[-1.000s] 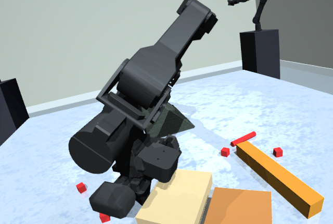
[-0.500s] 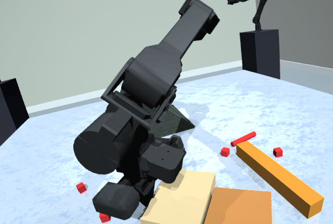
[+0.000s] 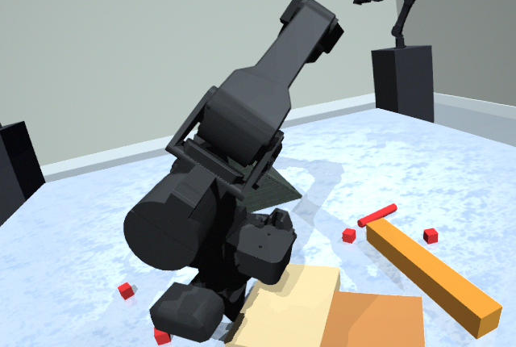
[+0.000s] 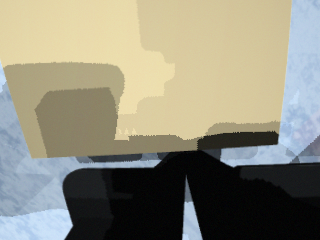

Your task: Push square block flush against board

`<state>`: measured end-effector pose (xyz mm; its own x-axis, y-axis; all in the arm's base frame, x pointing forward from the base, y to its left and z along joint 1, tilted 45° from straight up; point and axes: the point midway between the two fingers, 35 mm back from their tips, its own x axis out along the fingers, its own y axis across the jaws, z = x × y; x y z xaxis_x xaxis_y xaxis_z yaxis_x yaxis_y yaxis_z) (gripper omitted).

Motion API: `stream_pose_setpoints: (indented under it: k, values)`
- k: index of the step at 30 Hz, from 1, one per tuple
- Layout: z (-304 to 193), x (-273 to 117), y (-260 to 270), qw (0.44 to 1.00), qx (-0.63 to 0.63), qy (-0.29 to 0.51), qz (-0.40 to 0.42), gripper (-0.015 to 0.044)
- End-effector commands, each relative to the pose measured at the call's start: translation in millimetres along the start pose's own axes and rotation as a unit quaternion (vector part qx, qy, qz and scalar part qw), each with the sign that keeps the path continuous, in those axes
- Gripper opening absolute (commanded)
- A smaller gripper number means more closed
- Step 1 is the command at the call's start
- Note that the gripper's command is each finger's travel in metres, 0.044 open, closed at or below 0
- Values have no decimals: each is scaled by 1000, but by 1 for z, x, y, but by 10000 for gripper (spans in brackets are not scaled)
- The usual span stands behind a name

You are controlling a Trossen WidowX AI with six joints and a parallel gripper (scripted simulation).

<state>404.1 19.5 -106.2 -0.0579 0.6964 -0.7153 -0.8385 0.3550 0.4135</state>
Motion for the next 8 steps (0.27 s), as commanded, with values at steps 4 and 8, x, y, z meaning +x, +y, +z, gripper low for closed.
stream_pose_setpoints:
  k: [4, 8]
  values:
    - [1, 2, 1, 1000, -3, -2, 2, 0]
    - [-6, 2, 0, 1000, -3, -2, 2, 0]
